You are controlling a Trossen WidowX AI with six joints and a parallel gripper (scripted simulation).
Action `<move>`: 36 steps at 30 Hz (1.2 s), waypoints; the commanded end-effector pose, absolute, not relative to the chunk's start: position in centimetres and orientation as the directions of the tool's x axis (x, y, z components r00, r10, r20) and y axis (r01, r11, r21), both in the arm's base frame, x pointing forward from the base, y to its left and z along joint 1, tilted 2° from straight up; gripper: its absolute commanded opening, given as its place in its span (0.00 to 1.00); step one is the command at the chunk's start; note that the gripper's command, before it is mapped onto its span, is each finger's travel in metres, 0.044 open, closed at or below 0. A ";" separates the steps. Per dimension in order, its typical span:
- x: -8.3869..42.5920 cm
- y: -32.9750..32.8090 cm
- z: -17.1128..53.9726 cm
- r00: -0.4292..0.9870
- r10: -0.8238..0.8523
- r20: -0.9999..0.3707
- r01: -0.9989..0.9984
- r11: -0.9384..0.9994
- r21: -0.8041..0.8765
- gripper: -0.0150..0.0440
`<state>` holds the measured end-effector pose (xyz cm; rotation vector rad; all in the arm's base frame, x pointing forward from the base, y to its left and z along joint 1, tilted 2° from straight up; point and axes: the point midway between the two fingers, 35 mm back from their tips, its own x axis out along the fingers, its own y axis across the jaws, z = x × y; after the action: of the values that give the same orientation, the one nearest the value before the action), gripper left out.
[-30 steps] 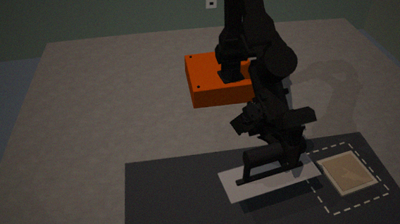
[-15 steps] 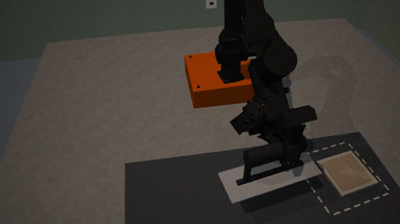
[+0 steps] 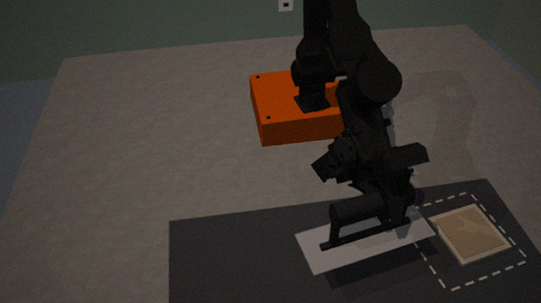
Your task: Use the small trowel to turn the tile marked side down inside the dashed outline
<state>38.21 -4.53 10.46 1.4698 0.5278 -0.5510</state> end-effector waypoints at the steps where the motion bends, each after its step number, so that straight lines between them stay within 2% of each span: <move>1: 38.4 -4.5 10.7 0.775 -0.022 -0.631 0.632 0.034 0.775 0.25; 15: 38.3 -4.9 10.3 0.765 -0.040 -0.642 0.643 0.009 0.766 0.25; 25: 38.9 -10.6 9.1 0.691 -0.269 -0.671 0.633 -0.221 0.742 0.25; 36: 38.3 -17.0 7.8 0.547 -0.500 -0.672 0.512 -0.435 0.741 0.25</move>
<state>38.32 -15.54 7.62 1.6532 0.0942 -1.0871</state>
